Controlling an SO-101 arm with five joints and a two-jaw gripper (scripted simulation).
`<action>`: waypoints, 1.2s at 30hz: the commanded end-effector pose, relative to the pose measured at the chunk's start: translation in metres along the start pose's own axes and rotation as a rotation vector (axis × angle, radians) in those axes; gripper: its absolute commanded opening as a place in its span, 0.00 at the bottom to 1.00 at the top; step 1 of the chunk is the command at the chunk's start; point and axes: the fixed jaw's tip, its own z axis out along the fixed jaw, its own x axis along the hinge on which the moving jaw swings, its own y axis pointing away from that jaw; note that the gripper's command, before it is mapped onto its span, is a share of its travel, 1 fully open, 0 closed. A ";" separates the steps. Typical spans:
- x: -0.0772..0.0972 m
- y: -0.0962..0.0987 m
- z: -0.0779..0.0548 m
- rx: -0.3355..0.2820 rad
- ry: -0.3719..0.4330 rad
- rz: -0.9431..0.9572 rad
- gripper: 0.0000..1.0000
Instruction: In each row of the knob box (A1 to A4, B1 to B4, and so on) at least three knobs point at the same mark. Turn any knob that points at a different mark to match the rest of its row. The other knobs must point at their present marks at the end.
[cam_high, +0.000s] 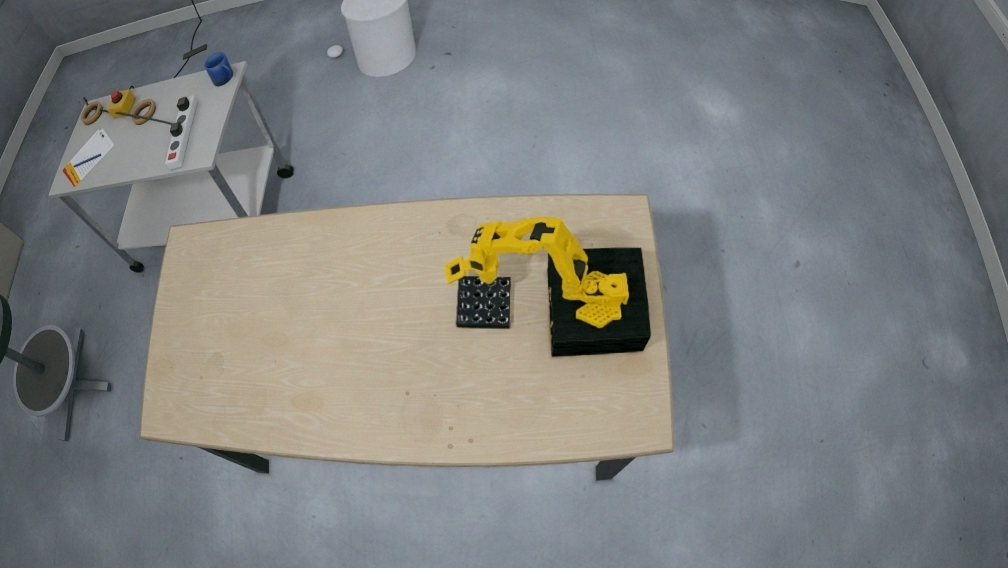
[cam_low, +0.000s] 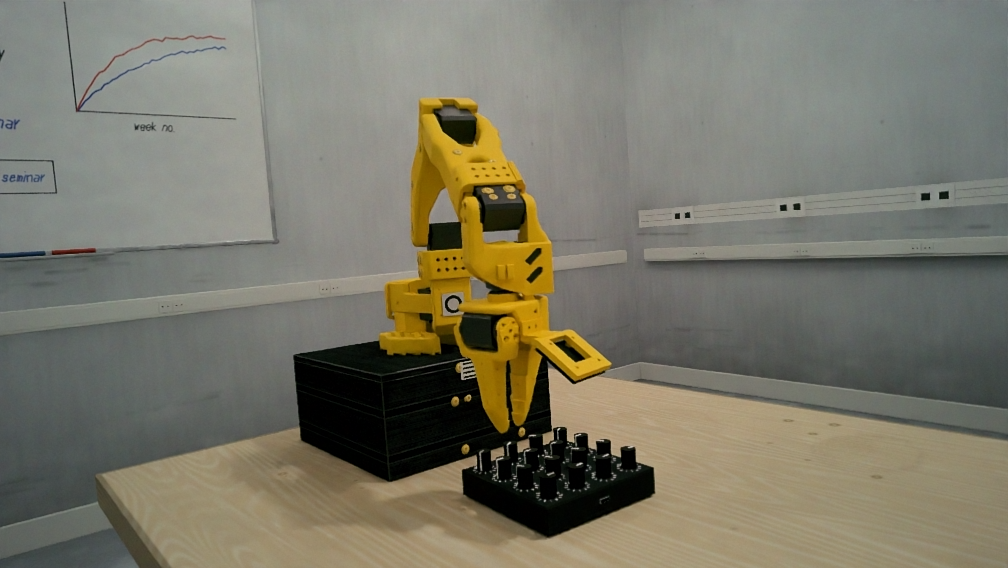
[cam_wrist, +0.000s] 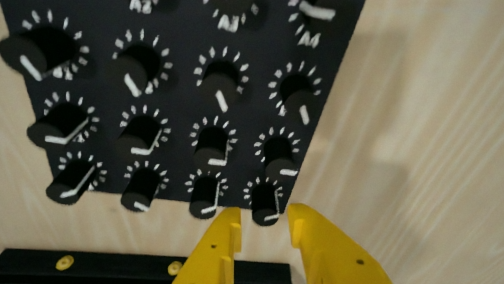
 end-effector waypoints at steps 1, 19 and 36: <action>0.003 0.001 -0.004 0.015 -0.029 0.007 0.08; 0.030 0.016 -0.002 0.015 -0.030 0.007 0.08; 0.027 0.020 -0.002 0.013 -0.031 0.152 0.08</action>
